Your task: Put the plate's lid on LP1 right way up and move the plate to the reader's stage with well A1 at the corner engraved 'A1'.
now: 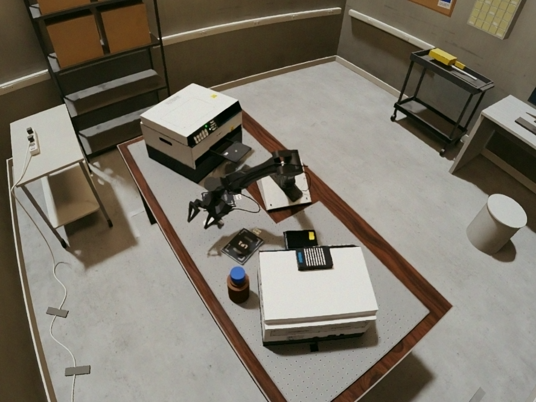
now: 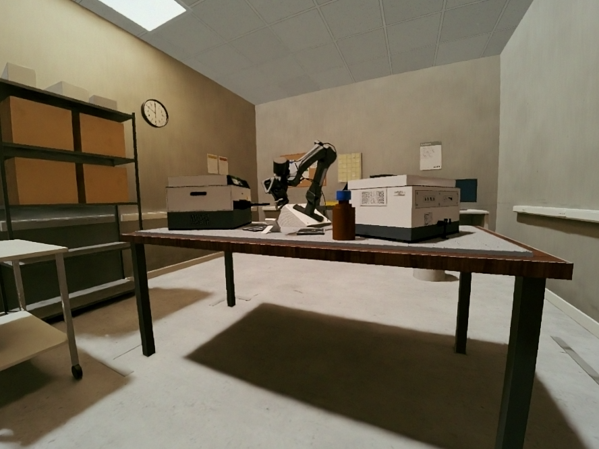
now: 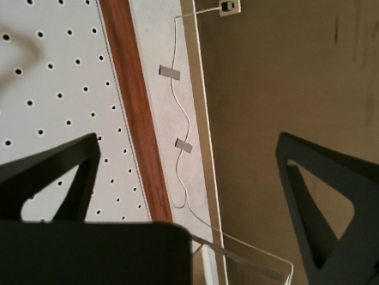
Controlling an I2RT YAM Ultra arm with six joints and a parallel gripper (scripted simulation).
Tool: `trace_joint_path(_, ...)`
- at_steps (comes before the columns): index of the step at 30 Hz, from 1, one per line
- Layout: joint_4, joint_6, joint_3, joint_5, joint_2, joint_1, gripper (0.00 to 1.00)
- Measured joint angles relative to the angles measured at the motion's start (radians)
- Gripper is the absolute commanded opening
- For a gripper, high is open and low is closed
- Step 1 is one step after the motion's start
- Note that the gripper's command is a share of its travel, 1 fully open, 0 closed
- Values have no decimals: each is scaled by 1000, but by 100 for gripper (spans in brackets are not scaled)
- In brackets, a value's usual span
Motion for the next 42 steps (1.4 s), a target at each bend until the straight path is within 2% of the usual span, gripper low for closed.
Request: trace_joint_path(42,-653,-90,249,309,-203,361,100)
